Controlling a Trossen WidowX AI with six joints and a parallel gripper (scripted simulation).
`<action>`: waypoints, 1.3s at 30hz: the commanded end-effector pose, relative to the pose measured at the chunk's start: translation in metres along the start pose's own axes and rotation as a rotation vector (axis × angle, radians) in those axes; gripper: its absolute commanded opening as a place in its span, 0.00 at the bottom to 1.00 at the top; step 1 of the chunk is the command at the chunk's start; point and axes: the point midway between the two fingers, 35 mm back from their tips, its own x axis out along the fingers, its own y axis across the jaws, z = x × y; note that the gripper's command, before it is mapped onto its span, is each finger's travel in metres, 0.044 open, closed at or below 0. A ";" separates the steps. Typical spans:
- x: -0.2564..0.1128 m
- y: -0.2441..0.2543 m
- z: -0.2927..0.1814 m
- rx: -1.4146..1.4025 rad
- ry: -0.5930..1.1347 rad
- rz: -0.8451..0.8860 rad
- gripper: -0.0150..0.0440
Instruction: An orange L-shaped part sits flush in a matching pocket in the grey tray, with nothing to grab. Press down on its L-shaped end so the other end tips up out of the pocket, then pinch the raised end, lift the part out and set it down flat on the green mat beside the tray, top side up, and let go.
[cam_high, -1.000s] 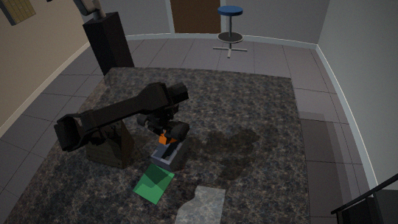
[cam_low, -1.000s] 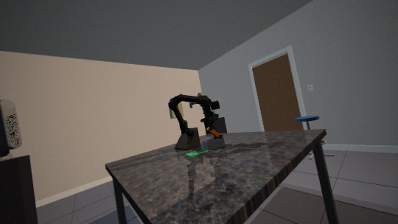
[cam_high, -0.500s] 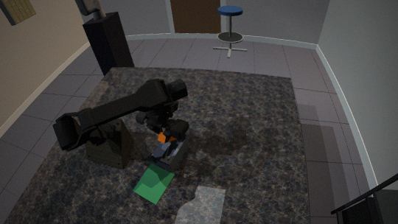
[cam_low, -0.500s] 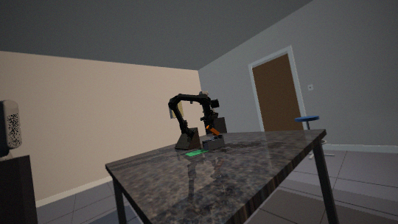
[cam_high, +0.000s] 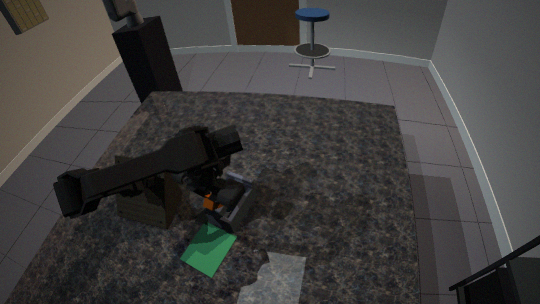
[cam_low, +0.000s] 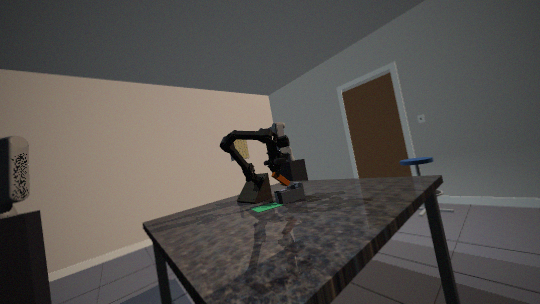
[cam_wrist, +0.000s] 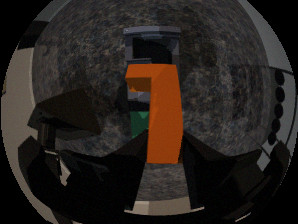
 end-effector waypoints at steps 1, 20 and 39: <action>0.002 0.003 -0.015 -0.012 0.010 0.003 0.25; 0.001 0.010 -0.095 -0.013 0.013 0.003 0.25; 0.017 0.013 -0.109 -0.013 0.013 0.003 0.25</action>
